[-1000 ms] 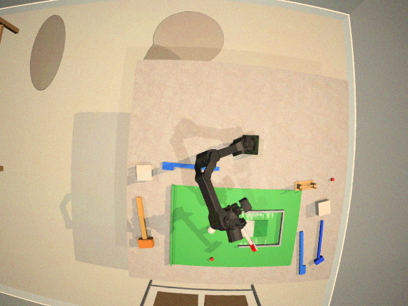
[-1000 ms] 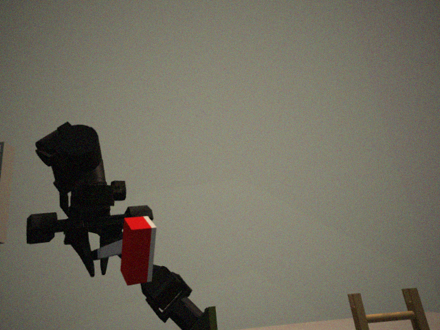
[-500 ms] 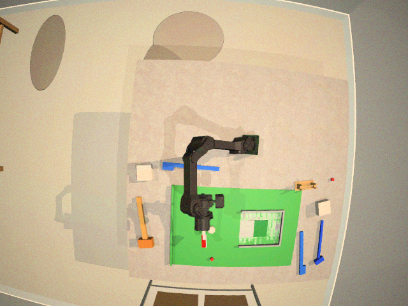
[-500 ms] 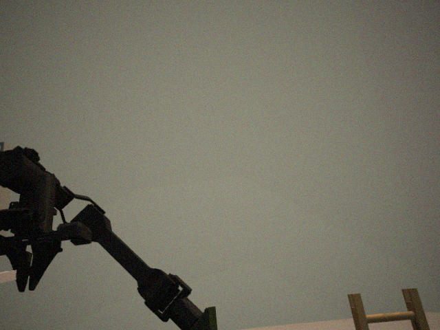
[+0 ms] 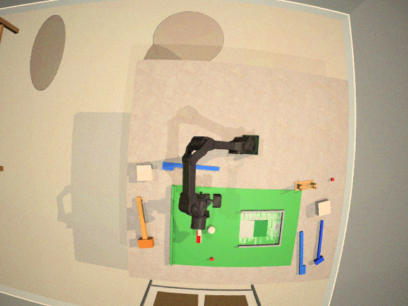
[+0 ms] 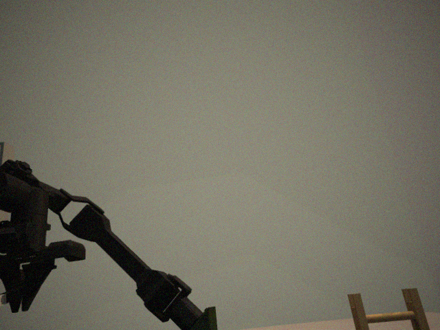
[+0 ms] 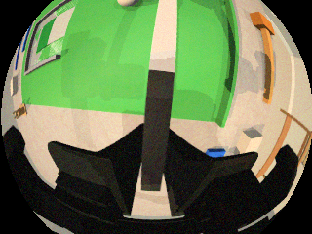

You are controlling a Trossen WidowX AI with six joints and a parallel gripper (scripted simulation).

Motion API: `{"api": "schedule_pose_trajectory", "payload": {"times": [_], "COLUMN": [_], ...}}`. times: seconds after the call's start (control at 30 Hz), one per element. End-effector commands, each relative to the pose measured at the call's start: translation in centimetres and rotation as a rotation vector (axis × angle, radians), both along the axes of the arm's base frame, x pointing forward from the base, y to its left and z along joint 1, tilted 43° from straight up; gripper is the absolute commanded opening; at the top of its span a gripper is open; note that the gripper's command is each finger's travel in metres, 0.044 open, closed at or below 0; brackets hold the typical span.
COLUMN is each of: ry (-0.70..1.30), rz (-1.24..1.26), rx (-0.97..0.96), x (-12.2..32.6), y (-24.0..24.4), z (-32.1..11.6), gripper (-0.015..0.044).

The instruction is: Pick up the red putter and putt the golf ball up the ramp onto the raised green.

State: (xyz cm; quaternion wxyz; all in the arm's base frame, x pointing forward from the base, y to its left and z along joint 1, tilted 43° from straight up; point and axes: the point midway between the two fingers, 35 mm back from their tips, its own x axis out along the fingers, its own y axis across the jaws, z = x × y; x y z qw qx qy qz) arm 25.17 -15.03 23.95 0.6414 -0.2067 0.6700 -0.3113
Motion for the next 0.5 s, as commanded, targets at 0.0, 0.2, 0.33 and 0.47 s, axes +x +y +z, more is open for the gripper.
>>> {"api": "schedule_pose_trajectory", "payload": {"times": [0.0,0.2,0.33,0.47], "ry": [0.009,0.009,0.009,0.009], "rz": [-0.006,-0.006,-0.006,-0.006], "rx": [0.002,0.002,0.002,0.001], "x": [0.0,0.0,-0.1,-0.2], "y": [-0.4,-0.9,-1.3,-1.7], "z": [-0.6,-1.1,-1.6,-2.0], "gripper": [0.0,0.0,0.0,0.0]}}
